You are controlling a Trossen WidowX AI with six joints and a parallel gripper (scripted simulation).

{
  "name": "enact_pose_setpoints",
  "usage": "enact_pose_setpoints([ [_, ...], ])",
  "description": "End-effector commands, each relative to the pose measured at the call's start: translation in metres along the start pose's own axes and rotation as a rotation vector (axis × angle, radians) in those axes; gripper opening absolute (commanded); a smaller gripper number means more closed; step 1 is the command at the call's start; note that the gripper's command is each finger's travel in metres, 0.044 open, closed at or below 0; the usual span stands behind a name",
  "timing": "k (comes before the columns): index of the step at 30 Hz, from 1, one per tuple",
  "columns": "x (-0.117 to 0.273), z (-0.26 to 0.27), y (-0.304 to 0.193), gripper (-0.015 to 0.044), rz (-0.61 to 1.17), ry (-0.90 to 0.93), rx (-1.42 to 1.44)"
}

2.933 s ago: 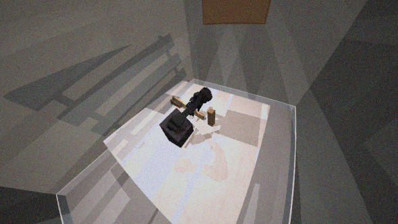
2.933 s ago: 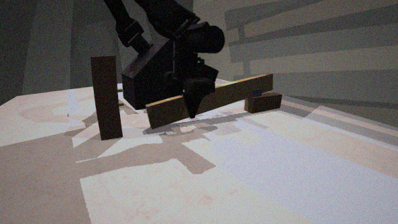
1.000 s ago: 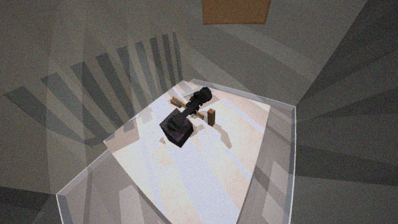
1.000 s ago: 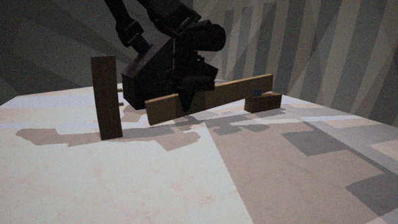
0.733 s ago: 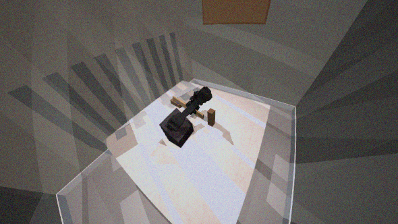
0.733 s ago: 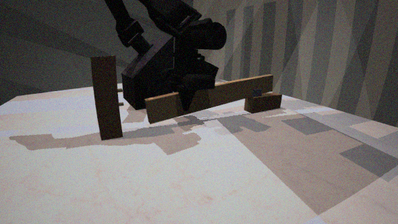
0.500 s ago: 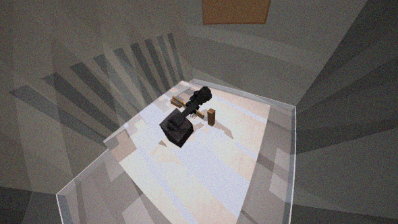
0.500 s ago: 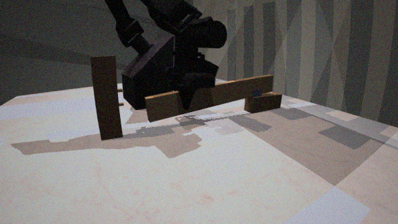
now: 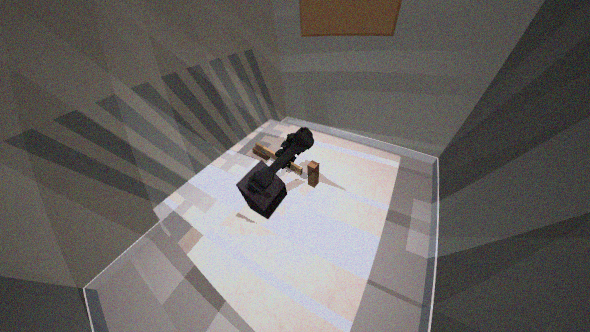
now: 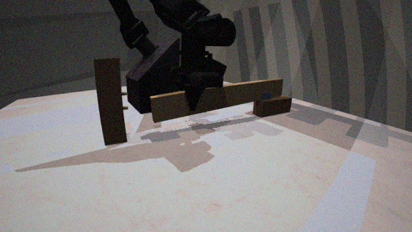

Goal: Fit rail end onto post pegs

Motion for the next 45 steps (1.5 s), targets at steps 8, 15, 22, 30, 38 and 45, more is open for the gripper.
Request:
enact_pose_setpoints([
  [8, 0.012, -0.002, 0.002, 0.0000, -0.015, -0.015, 0.000],
  [15, 0.015, -0.002, 0.002, 0.0000, -0.015, -0.015, -0.001],
  [22, 0.019, -0.001, 0.002, 0.0000, -0.015, -0.015, -0.001],
  [30, 0.023, -0.001, 0.002, 0.0000, -0.016, -0.015, -0.001],
  [38, 0.027, -0.001, 0.001, 0.0000, -0.016, -0.015, -0.001],
  [45, 0.027, -0.001, 0.001, 0.0000, -0.016, -0.015, -0.001],
])
Point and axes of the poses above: the point midway between the two fingers, 35 mm back from their tips, its own x axis back along the fingers, its own z axis across the jaws, y = z × x, the point moved 10 cm from there along x, back along the fingers, and after that the axes turned 12 degrees about -x, right-handed, at the moved point
